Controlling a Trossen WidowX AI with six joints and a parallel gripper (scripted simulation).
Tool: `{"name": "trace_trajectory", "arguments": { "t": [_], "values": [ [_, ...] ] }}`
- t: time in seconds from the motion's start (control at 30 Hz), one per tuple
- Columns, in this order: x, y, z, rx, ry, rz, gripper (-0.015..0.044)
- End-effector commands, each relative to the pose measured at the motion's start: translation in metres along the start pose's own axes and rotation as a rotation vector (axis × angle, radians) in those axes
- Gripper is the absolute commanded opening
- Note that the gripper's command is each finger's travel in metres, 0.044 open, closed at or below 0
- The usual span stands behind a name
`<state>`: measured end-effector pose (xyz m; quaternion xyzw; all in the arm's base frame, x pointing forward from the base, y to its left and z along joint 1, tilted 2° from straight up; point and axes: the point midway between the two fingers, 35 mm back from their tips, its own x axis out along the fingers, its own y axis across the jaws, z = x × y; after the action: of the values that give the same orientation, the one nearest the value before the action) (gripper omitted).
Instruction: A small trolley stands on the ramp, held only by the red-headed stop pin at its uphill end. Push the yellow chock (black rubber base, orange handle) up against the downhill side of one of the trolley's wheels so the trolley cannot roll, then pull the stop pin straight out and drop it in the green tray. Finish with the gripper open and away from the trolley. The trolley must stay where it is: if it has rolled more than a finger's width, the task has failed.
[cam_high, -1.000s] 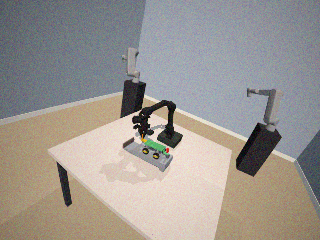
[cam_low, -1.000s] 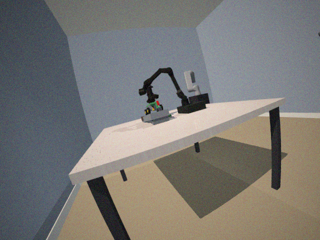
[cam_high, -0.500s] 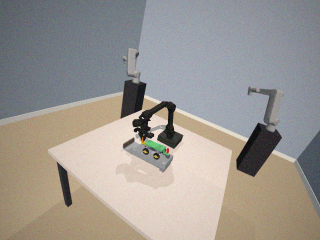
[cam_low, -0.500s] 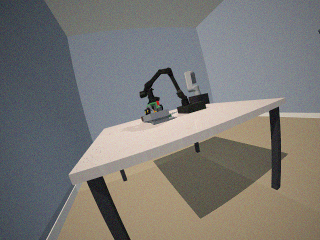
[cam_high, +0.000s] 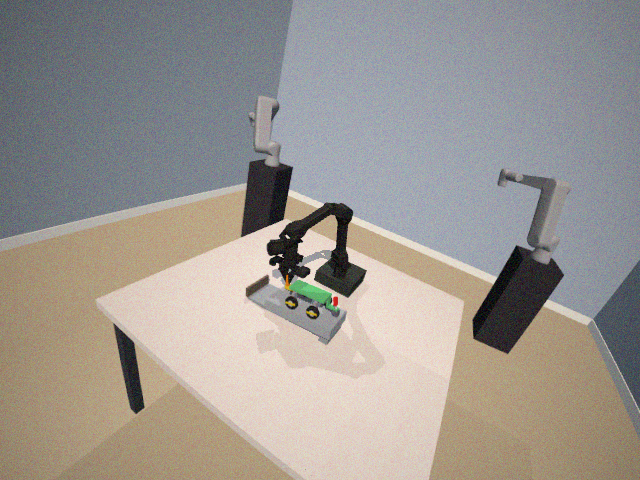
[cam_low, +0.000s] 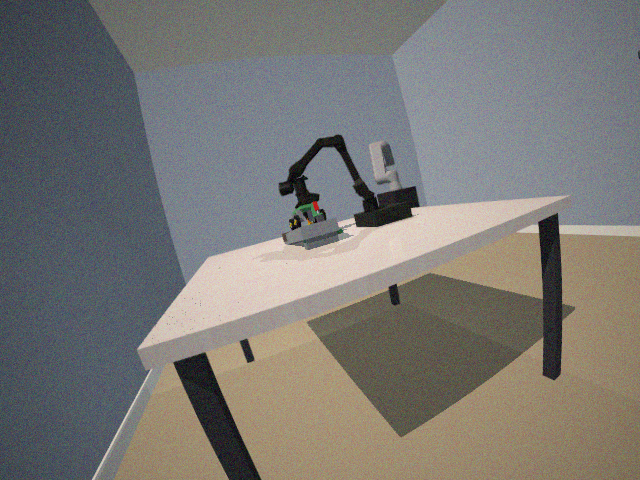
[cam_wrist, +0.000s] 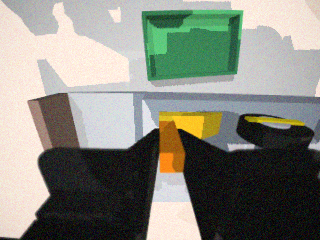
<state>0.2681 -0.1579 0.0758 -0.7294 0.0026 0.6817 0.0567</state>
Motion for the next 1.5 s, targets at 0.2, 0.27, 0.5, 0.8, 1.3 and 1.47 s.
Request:
{"name": "trace_trajectory", "arguments": {
  "t": [0.2, 0.27, 0.5, 0.8, 1.3, 1.47],
  "values": [
    [-0.001, -0.01, -0.001, 0.001, -0.001, -0.006, 0.0],
    [-0.001, -0.012, -0.001, 0.001, -0.001, -0.006, 0.0],
    [-0.001, -0.018, -0.002, 0.001, -0.001, -0.007, 0.0],
    [-0.002, -0.019, -0.003, 0.001, 0.0, 0.0, 0.0],
    [-0.002, -0.019, -0.003, 0.001, 0.0, 0.0, 0.019],
    [-0.017, -0.019, -0.002, 0.001, 0.0, -0.004, 0.019]
  ]
}}
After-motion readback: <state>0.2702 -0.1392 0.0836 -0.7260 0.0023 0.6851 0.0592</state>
